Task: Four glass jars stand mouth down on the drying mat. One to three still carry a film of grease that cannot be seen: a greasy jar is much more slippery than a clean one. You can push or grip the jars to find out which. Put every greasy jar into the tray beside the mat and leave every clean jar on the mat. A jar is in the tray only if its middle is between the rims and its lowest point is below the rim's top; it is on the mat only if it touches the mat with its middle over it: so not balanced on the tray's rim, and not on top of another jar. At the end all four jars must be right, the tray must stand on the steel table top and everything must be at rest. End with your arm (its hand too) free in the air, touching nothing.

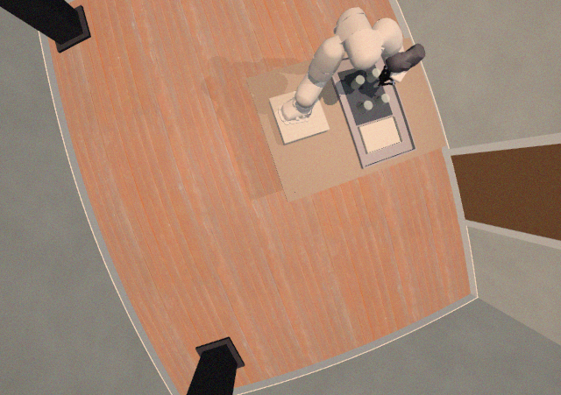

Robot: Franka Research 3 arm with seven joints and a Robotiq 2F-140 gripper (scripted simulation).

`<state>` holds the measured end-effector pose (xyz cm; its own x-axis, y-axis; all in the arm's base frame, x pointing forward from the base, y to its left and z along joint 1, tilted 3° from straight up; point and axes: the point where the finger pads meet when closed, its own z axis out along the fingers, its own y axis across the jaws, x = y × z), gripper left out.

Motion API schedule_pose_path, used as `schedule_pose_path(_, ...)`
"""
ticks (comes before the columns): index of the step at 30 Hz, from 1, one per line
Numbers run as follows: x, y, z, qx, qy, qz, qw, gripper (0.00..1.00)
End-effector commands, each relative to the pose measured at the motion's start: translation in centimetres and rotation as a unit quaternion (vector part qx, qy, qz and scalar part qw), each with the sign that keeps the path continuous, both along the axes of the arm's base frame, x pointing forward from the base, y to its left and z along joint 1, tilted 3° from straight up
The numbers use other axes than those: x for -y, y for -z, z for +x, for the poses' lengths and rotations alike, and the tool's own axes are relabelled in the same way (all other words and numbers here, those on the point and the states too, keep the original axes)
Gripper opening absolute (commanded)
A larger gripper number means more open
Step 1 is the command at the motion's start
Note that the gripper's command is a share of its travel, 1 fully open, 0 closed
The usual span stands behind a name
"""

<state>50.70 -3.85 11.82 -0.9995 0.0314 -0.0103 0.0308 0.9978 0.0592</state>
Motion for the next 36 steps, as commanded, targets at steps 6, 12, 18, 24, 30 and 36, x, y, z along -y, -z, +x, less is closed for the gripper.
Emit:
schedule_pose_path(6, 5.9, 0.1, 1.6, 0.012, 0.011, -0.007, 1.000, 0.00)
schedule_pose_path(12, 8.3, 1.2, 1.9, 0.012, 0.011, -0.007, 1.000, 0.00)
schedule_pose_path(18, 8.3, 3.1, 1.9, 0.012, 0.011, -0.007, 1.000, 0.00)
schedule_pose_path(24, 8.1, 5.9, 2.0, 0.012, 0.011, -0.007, 1.000, 0.00)
schedule_pose_path(30, 8.0, 7.8, 2.1, 0.012, 0.011, -0.007, 1.000, 0.00)
schedule_pose_path(36, 8.0, 7.8, 2.1, 0.012, 0.011, -0.007, 1.000, 0.00)
